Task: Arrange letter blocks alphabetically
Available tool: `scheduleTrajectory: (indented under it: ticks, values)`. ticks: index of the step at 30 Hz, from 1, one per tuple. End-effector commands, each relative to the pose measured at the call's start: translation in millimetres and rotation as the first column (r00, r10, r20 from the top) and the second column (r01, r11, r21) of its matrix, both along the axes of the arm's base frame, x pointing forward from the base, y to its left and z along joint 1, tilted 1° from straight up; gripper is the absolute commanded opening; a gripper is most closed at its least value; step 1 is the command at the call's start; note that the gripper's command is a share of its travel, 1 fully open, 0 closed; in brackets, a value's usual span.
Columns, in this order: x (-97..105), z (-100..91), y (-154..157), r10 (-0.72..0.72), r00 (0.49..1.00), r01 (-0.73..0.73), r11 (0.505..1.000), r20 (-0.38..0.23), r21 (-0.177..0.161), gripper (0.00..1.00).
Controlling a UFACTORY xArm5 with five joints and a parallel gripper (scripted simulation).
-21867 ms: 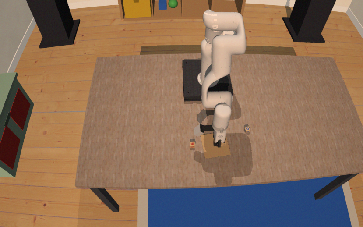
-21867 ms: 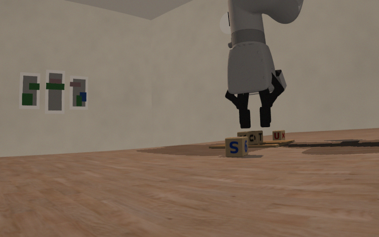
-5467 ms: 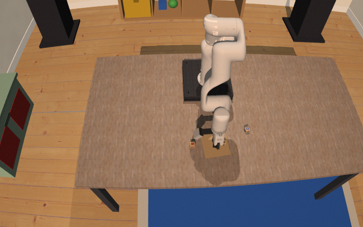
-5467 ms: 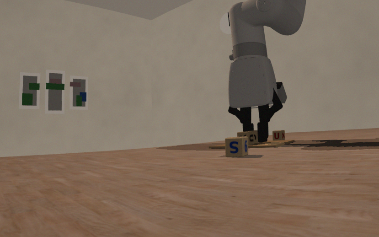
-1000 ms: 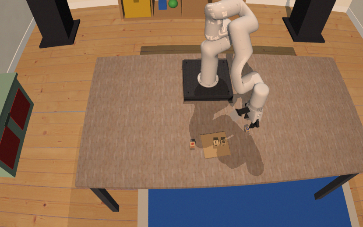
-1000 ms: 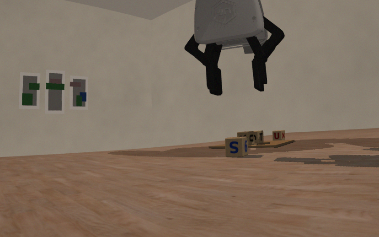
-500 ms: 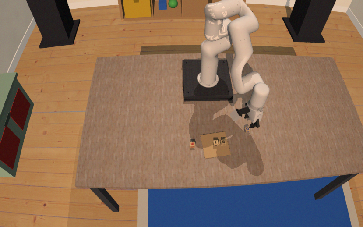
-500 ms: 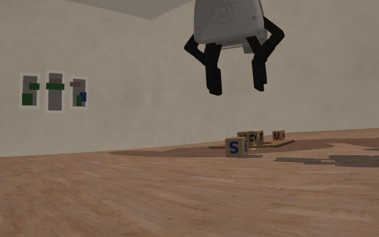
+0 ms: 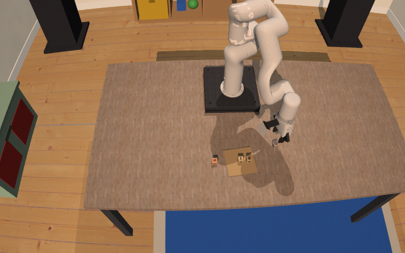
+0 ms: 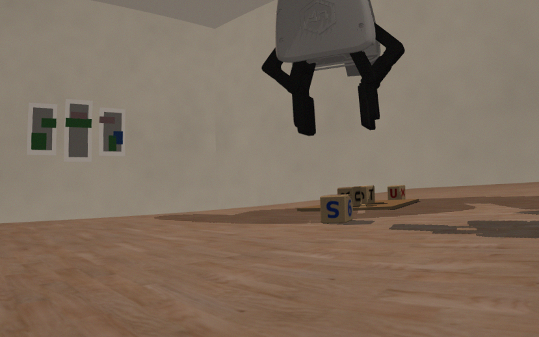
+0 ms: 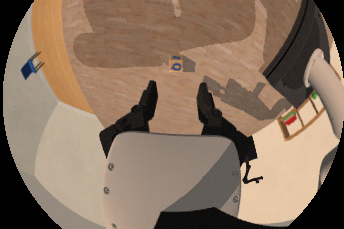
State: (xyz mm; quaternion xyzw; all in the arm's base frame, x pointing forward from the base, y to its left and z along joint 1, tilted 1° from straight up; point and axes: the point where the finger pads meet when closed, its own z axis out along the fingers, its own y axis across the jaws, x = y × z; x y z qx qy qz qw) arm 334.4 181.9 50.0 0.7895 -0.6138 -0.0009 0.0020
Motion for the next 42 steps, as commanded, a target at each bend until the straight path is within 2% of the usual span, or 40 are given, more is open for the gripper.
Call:
scheduleTrajectory:
  ticks: [1,18,42]
  values:
    - [1.1,1.0,0.6,0.000,1.000,0.000,1.000,0.003,0.002,0.63]
    - [1.4,-7.8,0.6,0.000,1.000,0.000,1.000,0.002,0.001,0.63]
    - [3.2,-40.1,1.0,0.000,1.000,0.000,1.000,0.002,0.001,0.63]
